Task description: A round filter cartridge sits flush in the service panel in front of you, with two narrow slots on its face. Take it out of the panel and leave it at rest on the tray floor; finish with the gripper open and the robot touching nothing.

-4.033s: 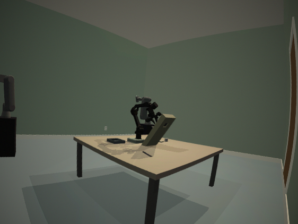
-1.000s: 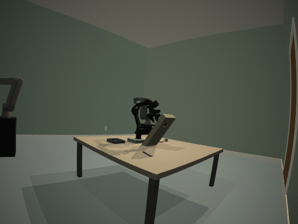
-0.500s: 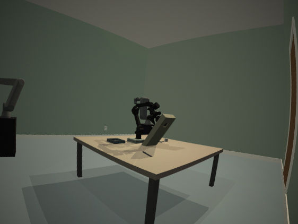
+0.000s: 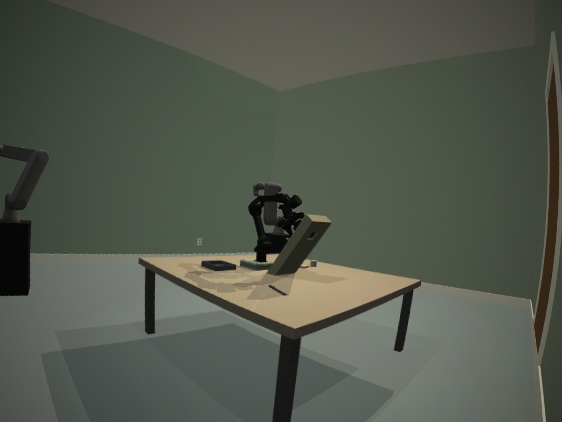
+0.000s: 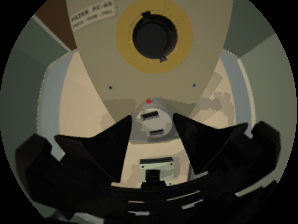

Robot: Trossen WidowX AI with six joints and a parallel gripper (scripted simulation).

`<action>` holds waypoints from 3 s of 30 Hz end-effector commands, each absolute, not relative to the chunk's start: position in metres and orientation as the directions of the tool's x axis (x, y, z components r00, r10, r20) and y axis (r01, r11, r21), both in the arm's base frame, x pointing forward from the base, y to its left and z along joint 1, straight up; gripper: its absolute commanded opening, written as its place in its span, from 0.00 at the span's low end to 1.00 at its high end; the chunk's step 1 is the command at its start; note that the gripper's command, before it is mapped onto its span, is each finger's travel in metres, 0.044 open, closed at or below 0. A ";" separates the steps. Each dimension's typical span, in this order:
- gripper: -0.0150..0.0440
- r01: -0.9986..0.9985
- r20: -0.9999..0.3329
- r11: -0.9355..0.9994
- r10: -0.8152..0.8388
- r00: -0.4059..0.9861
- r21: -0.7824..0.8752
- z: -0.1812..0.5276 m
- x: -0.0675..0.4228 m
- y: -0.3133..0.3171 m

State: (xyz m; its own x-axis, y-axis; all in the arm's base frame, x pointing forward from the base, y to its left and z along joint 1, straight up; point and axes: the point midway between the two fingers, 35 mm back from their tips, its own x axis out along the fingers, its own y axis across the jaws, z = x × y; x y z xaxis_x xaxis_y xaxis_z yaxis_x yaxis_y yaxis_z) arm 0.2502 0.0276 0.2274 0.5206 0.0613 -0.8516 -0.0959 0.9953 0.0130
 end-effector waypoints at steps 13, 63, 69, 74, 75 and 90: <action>0.50 -0.096 -0.852 0.995 0.061 0.521 0.013 0.228 0.250 0.028; 0.25 -0.094 -0.854 0.995 0.058 0.517 0.010 0.326 0.221 0.022; 0.25 -0.095 -0.859 0.995 0.055 0.509 0.007 0.324 0.226 0.007; 0.25 -0.096 -0.861 0.995 0.053 0.506 0.005 0.322 0.230 -0.007; 0.25 -0.096 -0.861 0.995 0.053 0.505 0.005 0.321 0.230 -0.010; 0.25 -0.095 -0.857 0.995 0.051 0.513 0.002 0.316 0.235 -0.054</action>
State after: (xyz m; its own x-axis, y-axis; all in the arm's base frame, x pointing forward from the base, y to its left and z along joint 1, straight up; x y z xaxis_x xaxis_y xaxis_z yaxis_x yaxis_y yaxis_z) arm 0.2337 -0.0459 0.3148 0.5010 0.0489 -0.8641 -0.0875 0.9962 0.0057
